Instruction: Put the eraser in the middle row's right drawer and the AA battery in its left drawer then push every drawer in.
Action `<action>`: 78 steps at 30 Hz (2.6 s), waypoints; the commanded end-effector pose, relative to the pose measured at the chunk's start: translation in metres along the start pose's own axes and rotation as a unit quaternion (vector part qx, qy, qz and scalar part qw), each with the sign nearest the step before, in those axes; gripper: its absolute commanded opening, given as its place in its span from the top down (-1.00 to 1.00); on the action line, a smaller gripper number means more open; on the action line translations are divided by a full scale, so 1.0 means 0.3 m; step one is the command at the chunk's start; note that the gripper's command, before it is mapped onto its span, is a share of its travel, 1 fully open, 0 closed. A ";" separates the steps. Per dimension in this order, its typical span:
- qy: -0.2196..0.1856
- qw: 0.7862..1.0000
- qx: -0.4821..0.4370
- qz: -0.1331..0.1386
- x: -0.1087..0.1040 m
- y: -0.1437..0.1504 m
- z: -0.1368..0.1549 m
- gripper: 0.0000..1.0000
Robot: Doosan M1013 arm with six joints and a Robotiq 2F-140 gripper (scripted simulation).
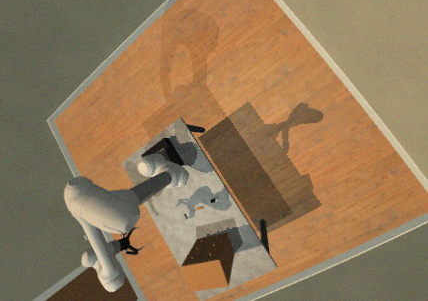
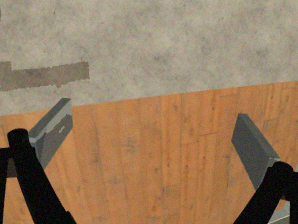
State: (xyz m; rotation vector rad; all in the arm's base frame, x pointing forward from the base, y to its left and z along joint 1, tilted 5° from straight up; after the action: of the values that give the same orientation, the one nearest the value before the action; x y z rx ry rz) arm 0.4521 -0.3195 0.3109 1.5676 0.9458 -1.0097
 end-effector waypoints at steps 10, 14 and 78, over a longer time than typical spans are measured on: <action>0.000 1.000 0.000 0.000 0.000 0.000 0.000 -1.00; 0.000 1.000 0.000 0.000 0.000 0.000 0.000 -1.00; -0.061 0.990 0.006 -0.125 -0.242 0.074 -1.312 -1.00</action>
State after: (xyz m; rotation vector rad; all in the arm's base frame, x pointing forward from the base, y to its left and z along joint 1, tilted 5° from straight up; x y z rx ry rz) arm 0.5052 0.0533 0.4501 1.3484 1.1094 -1.2181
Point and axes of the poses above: the point where the finger pads meet when closed, its own x axis out along the fingers, its own y axis across the jaws, z = x × y, the point moved 7 cm from there along -x, back along the fingers, and after that the axes turned 11 degrees about x, right-handed, at the moved point
